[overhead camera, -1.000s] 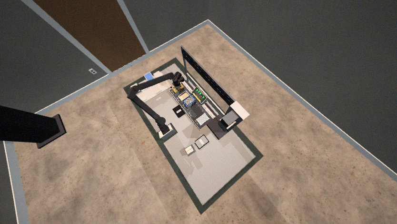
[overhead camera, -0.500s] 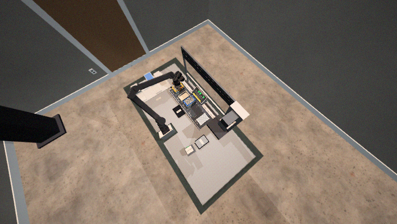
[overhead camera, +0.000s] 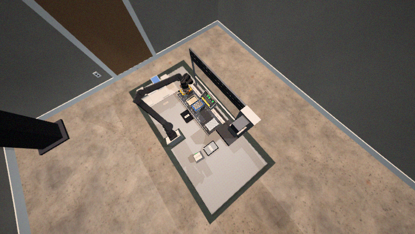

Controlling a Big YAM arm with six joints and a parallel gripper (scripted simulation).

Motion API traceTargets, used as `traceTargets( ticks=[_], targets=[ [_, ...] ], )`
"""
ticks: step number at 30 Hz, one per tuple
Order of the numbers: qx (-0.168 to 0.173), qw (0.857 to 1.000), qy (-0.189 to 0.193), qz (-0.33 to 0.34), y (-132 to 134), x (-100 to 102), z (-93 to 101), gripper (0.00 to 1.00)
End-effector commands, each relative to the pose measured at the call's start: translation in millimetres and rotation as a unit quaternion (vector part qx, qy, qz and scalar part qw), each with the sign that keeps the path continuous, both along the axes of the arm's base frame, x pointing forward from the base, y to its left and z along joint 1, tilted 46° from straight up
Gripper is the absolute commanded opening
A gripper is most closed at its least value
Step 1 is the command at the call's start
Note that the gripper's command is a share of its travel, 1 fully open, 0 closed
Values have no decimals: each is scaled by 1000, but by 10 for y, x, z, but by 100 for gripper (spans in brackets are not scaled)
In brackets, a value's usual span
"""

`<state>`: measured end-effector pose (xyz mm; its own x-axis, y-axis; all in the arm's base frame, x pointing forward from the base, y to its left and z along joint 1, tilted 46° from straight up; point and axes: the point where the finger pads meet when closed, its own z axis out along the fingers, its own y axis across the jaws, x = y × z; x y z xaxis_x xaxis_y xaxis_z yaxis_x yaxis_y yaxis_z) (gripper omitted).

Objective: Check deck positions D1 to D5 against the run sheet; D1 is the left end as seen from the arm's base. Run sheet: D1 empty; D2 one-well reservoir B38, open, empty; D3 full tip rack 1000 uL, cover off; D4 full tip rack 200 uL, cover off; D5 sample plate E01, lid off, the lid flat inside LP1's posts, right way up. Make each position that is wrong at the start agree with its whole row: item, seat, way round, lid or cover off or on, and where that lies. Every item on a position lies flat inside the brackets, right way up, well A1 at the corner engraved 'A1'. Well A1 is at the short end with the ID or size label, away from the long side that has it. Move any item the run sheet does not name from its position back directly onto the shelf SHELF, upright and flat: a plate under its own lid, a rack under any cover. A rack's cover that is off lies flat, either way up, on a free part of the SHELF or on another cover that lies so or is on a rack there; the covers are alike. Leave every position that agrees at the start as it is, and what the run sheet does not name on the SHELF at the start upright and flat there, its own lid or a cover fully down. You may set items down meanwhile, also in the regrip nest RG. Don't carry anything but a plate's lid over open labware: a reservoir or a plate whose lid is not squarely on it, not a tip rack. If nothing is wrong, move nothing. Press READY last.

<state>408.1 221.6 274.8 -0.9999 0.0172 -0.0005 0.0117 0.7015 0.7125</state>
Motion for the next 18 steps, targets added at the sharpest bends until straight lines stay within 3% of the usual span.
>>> traceTargets(
  ticks=[1, 18],
  targets=[
    [9, 999, -43, -8, -159, 73, 440, 0],
    [8, 999, -43, -8, -341, 53, 610, 0]
  ],
)
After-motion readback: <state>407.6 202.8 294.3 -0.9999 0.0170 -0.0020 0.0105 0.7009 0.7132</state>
